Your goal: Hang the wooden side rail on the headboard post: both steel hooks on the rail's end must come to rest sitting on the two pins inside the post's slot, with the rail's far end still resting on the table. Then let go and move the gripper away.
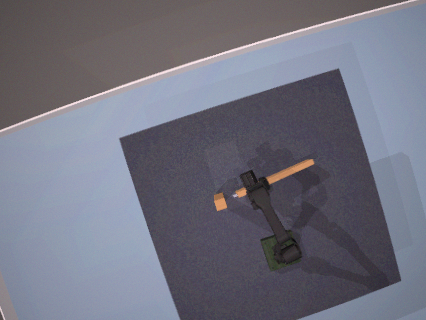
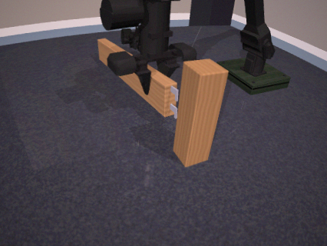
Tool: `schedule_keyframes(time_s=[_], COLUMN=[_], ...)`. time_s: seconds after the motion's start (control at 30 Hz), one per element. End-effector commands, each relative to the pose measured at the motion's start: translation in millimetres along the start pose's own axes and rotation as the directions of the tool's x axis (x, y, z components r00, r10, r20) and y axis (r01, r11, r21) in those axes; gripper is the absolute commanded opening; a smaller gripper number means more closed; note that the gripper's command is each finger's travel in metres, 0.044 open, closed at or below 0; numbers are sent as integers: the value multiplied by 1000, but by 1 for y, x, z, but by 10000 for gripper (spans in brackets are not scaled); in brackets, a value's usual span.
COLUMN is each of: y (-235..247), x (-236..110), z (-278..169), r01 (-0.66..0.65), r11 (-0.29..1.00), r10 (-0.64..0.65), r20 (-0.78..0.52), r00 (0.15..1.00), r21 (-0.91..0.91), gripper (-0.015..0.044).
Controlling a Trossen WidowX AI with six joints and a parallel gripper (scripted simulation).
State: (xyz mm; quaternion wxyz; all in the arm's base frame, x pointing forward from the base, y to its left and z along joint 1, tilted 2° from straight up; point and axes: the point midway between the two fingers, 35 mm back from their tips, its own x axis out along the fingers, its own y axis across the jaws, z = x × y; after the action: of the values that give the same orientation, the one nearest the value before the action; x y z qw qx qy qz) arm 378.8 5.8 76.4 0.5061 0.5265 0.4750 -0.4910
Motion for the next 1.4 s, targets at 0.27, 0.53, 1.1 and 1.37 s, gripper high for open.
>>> schedule_keyframes(time_s=[0.27,0.53,1.1,1.37], y=[2,3,2,1], x=[-5,-4,-2,-2], z=[-2,-3,-5,-6], r01=[-10,-10,-10,-10], r11=[1000,1000,1000,1000], r10=[10,10,10,10], r20=[-3,-3,-3,-3], r00=[1000,1000,1000,1000], r21=[1,1,1,1], gripper=[0,0,0,0])
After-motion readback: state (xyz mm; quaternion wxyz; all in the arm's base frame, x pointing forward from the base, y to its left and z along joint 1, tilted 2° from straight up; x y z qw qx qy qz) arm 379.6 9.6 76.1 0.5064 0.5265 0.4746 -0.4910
